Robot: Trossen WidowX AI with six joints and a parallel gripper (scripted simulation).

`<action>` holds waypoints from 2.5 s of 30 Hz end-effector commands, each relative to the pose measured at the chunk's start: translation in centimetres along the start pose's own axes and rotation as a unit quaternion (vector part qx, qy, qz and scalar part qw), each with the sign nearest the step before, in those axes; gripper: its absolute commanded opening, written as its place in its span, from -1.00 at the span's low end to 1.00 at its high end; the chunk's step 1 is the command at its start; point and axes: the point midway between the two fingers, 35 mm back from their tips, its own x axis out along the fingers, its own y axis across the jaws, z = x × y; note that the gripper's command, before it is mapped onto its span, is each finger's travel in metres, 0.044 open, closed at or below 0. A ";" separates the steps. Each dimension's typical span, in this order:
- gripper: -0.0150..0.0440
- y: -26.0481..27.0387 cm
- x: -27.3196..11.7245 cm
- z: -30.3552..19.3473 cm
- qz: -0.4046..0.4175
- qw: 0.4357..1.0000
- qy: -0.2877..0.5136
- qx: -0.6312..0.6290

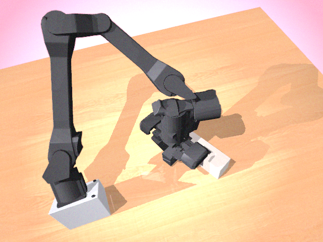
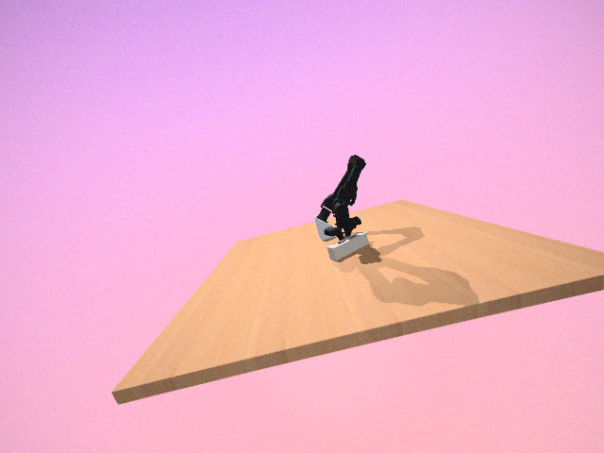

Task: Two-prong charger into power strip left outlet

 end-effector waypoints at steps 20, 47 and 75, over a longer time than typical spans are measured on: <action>-0.49 0.0 -0.1 0.8 0.002 1.000 -0.001 0.002; -0.49 0.0 -0.1 1.9 0.002 1.000 -0.002 0.002; -0.49 0.1 -0.3 2.7 0.002 1.000 -0.002 0.002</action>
